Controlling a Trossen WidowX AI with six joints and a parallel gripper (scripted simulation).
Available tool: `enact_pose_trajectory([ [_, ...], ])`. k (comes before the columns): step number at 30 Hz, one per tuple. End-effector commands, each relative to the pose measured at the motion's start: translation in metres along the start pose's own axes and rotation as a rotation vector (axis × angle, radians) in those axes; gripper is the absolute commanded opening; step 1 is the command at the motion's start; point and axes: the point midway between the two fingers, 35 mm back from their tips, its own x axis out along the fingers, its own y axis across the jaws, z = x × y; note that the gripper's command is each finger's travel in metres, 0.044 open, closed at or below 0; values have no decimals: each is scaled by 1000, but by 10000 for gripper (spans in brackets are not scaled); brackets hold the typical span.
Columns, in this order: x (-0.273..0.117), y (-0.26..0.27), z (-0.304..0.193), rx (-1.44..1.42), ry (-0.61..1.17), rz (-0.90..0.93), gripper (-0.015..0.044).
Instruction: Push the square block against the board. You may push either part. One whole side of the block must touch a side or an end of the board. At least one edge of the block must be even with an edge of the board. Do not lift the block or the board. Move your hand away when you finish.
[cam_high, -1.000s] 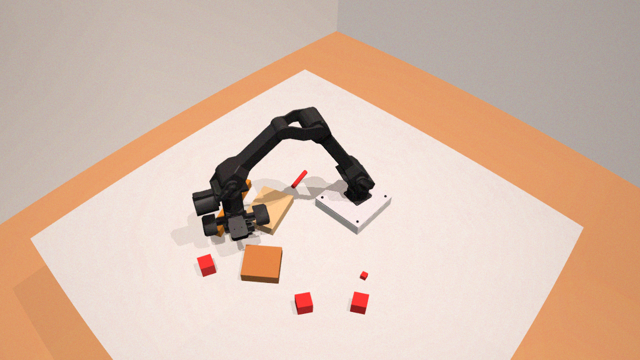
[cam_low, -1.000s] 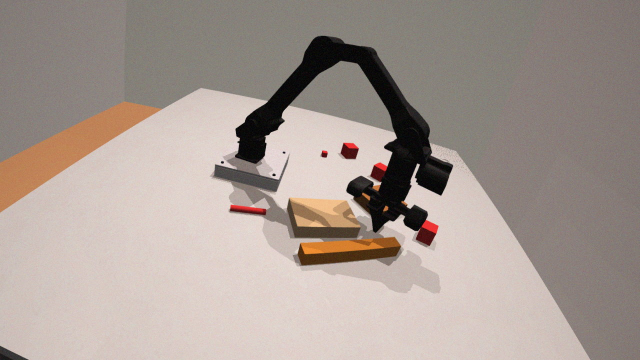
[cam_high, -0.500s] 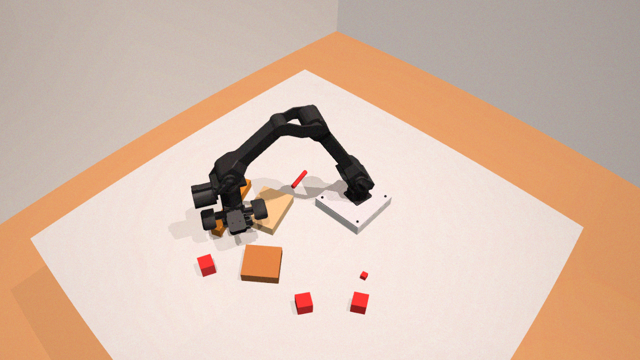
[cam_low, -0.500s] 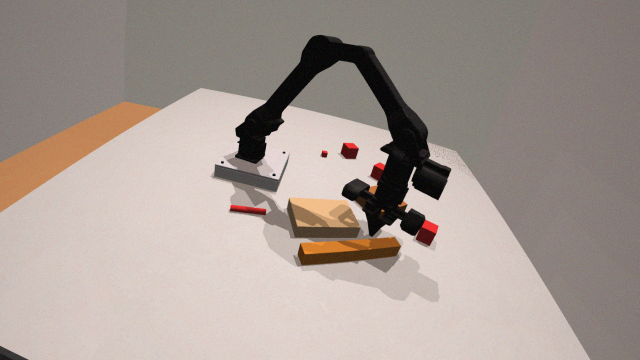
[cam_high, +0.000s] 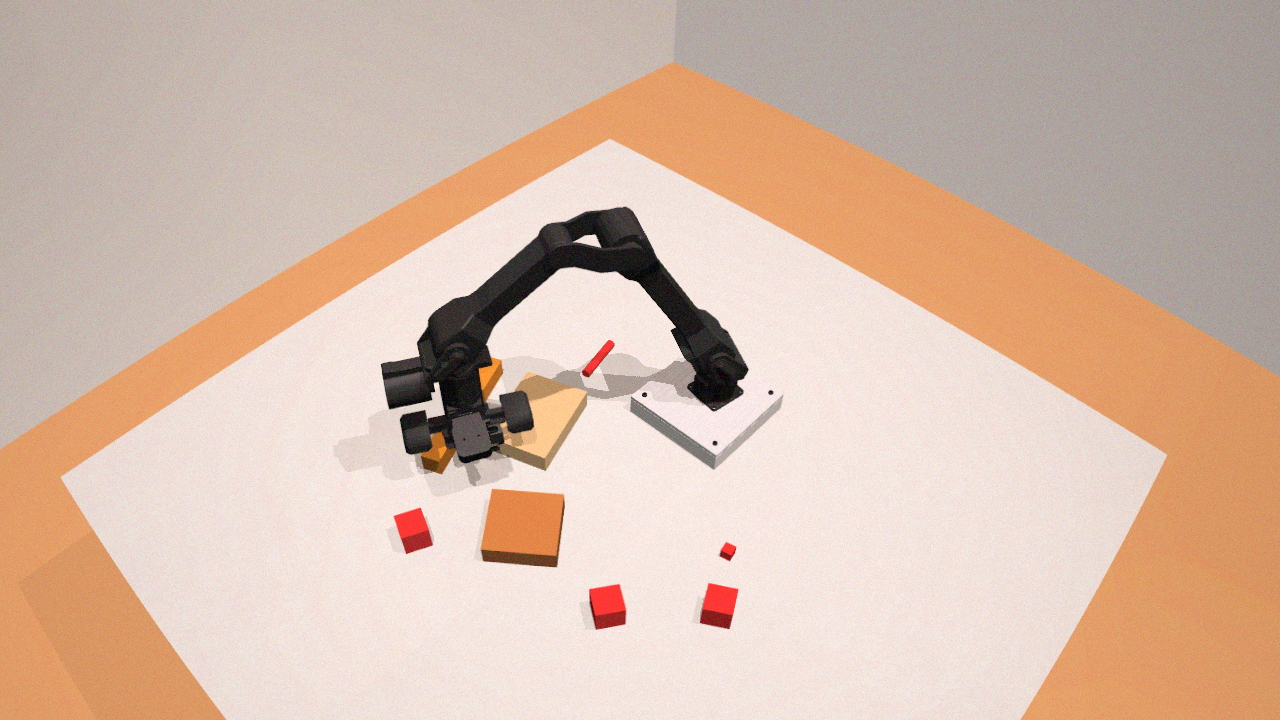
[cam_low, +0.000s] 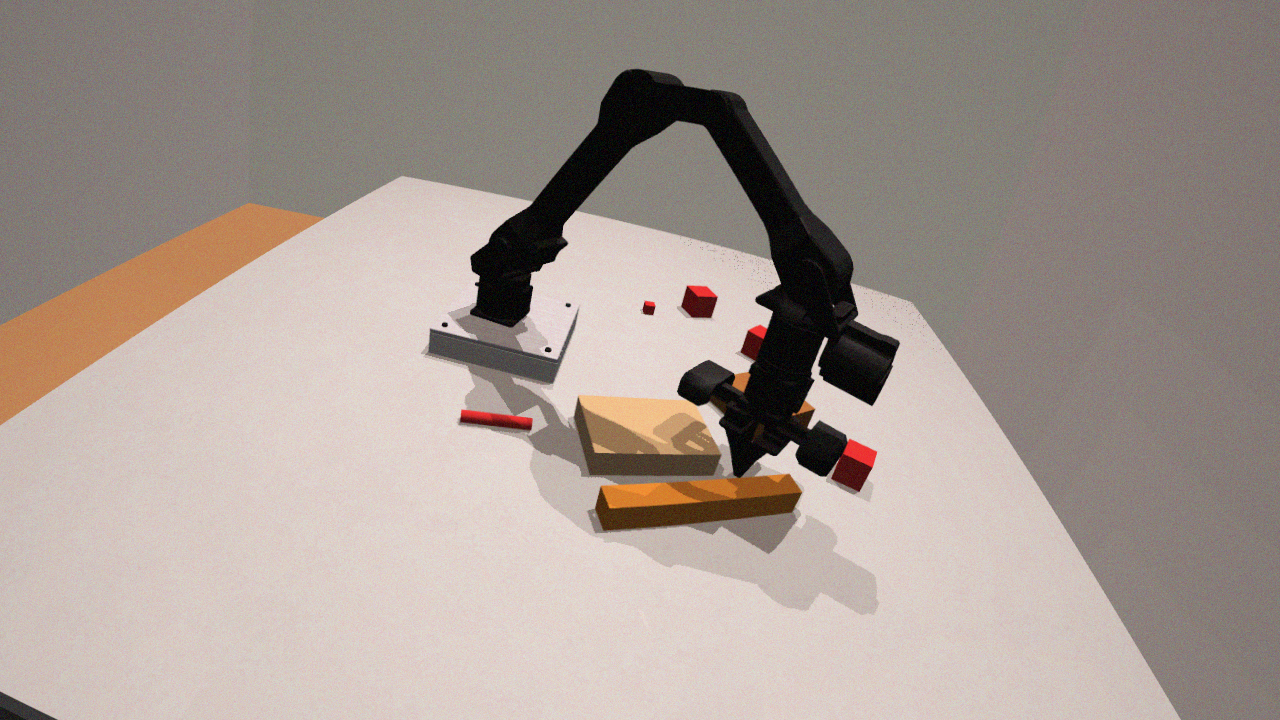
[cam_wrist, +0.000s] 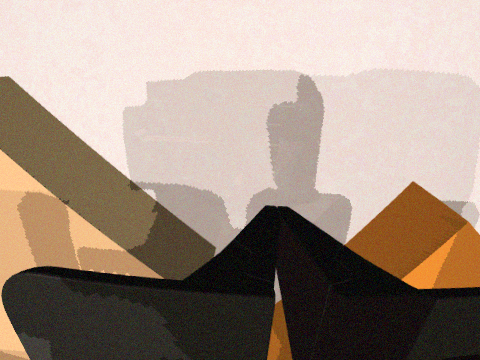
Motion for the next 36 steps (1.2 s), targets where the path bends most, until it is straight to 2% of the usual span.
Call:
enact_pose_trajectory([
  [1, -1, -1, 7, 0, -5, -5, 0],
  [25, -1, 0, 45, 0, -8, -4, 0],
  [27, -13, -1, 41, -3, -5, -6, 0],
  [30, -53, -1, 41, -1, -7, -5, 0],
  [36, -54, -3, 42, 7, -4, -12, 0],
])
